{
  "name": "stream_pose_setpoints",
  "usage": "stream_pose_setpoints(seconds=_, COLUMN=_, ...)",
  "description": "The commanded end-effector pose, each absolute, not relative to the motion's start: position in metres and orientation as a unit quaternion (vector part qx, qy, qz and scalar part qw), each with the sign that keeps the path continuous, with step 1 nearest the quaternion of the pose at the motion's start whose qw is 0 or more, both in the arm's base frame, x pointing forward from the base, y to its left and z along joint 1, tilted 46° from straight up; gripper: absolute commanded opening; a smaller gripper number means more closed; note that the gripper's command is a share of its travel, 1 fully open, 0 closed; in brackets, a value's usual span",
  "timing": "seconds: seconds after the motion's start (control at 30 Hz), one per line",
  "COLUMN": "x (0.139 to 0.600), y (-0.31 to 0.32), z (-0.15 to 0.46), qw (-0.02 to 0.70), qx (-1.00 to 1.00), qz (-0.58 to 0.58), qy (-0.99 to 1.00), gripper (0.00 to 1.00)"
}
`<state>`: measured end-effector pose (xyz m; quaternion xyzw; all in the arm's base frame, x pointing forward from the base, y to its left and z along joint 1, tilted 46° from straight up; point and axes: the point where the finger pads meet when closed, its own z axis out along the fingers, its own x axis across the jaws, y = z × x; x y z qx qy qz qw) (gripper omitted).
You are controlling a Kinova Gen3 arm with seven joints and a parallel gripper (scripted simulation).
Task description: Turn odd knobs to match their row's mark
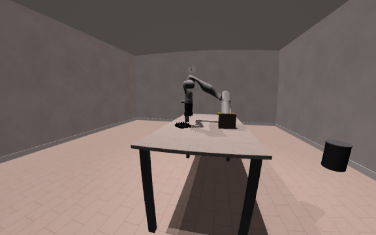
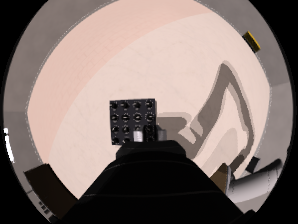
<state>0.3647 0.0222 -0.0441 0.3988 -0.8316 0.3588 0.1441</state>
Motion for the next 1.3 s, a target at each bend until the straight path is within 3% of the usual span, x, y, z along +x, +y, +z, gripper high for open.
stream_pose_setpoints(seconds=0.0, x=0.3650, y=0.0225, z=-0.0442, qw=0.143, qx=0.399, qz=0.359, qy=-0.832, gripper=0.46)
stream_pose_setpoints(seconds=1.27, x=0.3656, y=0.0132, z=-0.0535, qw=0.143, qx=0.399, qz=0.359, qy=-0.832, gripper=0.46)
